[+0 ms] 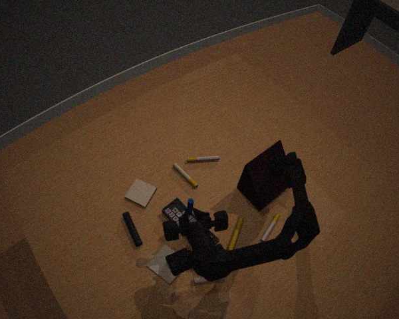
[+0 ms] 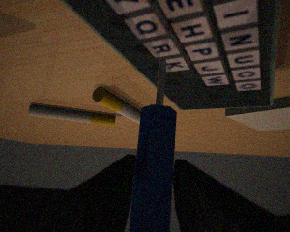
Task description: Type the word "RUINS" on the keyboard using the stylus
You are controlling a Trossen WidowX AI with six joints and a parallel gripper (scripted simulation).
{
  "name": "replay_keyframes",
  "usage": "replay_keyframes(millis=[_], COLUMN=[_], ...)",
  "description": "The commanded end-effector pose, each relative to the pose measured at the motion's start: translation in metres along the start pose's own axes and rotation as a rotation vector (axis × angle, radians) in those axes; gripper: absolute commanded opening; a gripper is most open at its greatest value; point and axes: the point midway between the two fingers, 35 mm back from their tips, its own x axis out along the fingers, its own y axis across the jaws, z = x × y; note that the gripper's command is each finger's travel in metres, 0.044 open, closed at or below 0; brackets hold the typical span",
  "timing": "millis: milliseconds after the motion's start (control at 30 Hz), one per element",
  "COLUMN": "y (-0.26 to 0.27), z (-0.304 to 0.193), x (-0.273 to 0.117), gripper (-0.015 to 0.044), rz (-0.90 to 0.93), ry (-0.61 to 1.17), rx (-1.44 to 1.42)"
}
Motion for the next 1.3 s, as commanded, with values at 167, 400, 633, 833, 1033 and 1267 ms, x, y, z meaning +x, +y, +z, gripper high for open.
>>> replay_keyframes(millis=[167,400,633,833,1033,1267], y=[0.0002,0.0002,0.0002,0.0002,0.0002,0.0003], z=[0.0030,0.0056,0.0082,0.0103,0.0086,0.0016], x=[0.0014,0.0028,0.0043,0.0055,0.0045,0.0006], gripper=[0.0081,0.0081,0.0081,0.0081,0.0081,0.0081], rz=[0.000,0.000,0.000,0.000,0.000,0.000], ry=[-0.003,-0.003,-0.003,-0.003,-0.003,-0.003], rx=[0.004,0.003,0.003,0.003,0.003,0.004])
